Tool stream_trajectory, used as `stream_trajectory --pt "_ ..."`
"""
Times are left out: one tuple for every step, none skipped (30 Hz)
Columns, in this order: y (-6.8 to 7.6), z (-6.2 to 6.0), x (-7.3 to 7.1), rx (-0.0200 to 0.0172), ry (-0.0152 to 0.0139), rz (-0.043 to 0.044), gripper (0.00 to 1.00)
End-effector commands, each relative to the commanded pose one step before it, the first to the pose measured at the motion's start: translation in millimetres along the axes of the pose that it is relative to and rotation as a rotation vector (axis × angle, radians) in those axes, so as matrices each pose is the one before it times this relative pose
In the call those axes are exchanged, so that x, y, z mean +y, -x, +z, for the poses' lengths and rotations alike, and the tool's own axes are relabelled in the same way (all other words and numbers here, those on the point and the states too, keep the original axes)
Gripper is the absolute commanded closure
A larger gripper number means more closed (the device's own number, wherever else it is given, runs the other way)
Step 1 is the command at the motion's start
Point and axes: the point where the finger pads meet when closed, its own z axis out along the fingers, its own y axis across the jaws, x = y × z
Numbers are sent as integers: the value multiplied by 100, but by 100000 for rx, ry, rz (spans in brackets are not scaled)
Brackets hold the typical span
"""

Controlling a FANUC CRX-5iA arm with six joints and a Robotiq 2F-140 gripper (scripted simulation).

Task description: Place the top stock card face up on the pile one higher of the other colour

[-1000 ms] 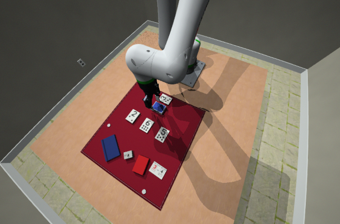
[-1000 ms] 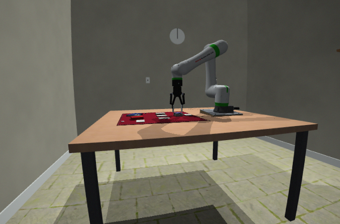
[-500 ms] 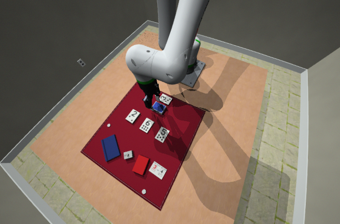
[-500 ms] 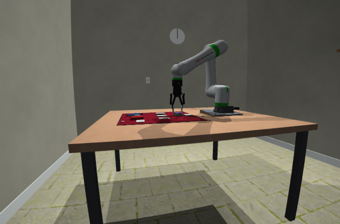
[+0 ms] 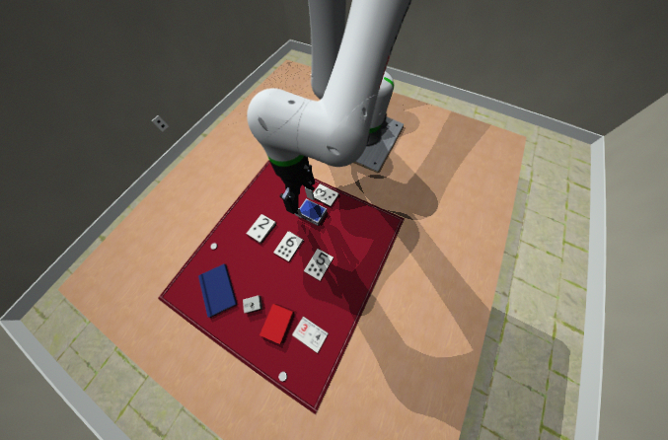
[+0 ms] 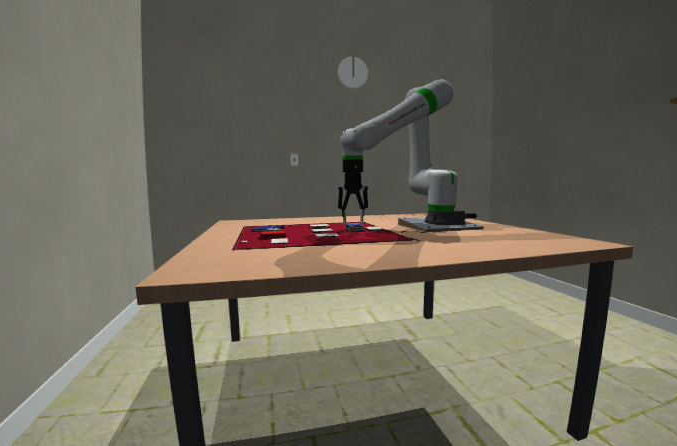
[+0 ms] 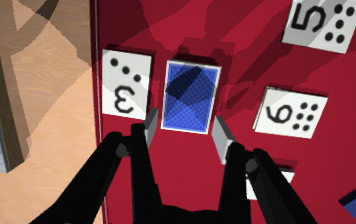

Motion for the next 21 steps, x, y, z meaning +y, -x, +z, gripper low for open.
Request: stream_trajectory --pt "2 39 16 -5 35 -2 50" --pt "0 5 0 0 0 0 50" --pt "0 1 0 0 0 0 50" --pt "0 0 0 0 0 0 50" --pt "0 0 0 0 0 0 50" --pt "0 0 0 0 0 0 50" --pt "0 0 0 0 0 0 50" --pt "0 0 0 0 0 0 50" --pt "0 0 0 0 0 0 50" --pt "0 0 0 0 0 0 50" --pt "0 0 0 0 0 0 50" --pt "0 0 0 0 0 0 50" --pt "0 0 0 0 0 0 50" --pt "0 0 0 0 0 0 57" --pt "0 0 0 0 0 0 57" --pt "0 0 0 0 0 0 57" --pt "0 0 0 0 0 0 57" --pt "0 0 0 0 0 0 57" --pt "0 0 0 0 0 0 57" --pt "0 0 0 0 0 0 57" --pt "0 0 0 0 0 0 57"
